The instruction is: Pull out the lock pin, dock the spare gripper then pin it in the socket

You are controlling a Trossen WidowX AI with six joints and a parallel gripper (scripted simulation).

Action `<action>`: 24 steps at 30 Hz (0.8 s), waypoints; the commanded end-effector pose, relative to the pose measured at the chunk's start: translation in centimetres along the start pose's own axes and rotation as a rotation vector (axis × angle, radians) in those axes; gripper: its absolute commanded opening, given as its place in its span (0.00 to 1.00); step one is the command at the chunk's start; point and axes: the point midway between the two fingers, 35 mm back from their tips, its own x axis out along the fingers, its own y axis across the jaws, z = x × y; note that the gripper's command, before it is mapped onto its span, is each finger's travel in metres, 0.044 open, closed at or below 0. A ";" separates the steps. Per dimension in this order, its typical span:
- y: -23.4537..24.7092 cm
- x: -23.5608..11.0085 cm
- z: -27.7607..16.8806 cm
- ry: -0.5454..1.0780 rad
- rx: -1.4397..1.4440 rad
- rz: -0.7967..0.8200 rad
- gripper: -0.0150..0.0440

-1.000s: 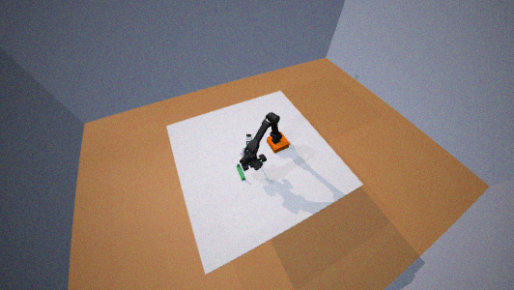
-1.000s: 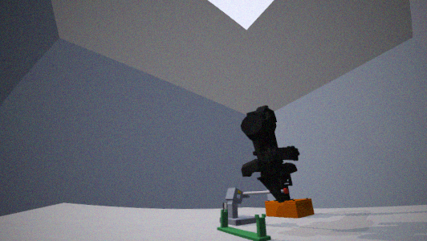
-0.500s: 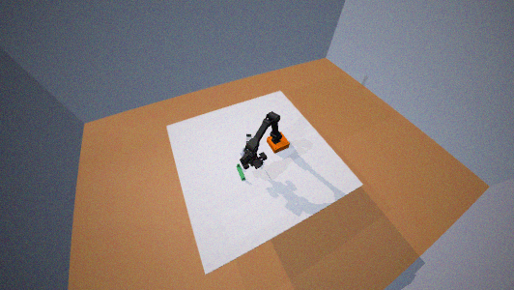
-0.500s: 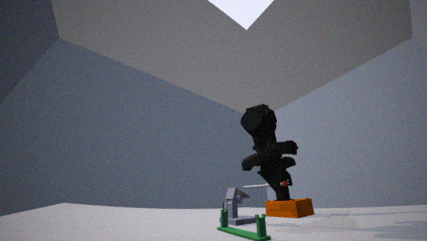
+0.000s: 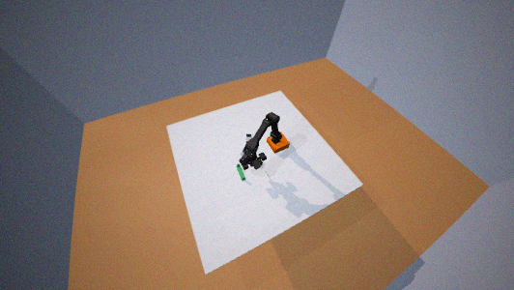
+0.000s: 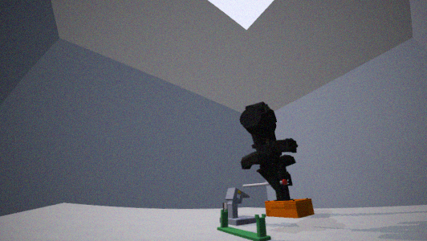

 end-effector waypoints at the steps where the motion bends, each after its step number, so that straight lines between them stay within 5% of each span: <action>1: -1.2 -0.4 0.7 -0.003 0.009 -0.007 0.25; 24: -7.3 -1.4 4.1 -0.011 0.048 -0.019 0.25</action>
